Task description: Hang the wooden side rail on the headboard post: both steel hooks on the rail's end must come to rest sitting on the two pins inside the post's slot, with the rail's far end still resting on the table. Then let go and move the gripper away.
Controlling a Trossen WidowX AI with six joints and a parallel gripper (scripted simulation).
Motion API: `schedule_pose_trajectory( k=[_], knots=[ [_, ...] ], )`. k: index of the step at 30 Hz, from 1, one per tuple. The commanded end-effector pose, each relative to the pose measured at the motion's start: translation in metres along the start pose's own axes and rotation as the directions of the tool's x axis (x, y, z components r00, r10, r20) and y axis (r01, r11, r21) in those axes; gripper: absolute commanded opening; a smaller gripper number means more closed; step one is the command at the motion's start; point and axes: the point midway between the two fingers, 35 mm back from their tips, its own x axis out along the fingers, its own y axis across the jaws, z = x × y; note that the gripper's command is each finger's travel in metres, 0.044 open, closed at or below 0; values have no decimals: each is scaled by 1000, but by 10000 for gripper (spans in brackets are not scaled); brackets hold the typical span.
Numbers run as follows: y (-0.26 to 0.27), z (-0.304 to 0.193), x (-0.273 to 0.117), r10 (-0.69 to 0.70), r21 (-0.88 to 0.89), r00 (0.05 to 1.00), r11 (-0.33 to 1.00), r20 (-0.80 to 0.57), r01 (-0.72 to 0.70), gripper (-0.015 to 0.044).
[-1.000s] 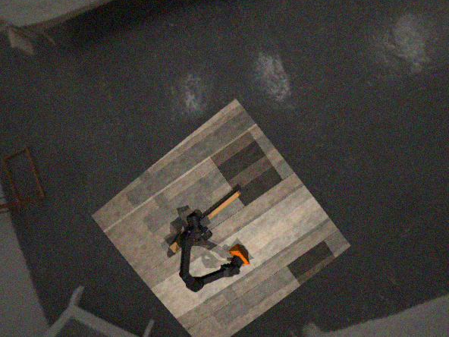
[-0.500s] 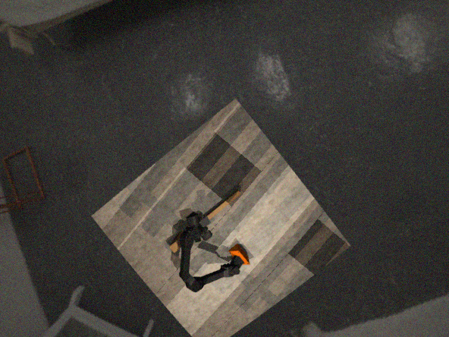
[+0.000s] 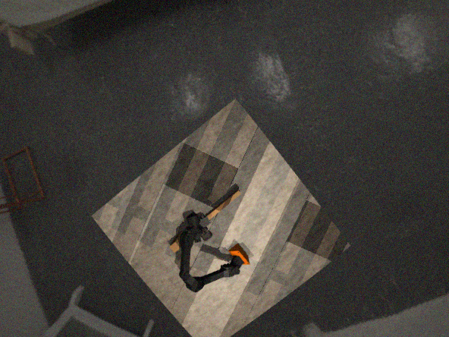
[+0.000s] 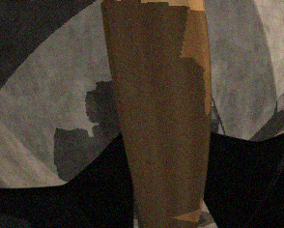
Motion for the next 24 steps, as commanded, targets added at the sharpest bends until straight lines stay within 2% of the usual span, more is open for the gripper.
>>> schedule_pose_trajectory(
  k=[1, 24],
  knots=[
    [1, 2, -6, 12, -6, 1000, 1000, 11, -12, 0],
    [4, -1, -4, 12, -6, 1000, 1000, 11, -12, 0]
  ],
)
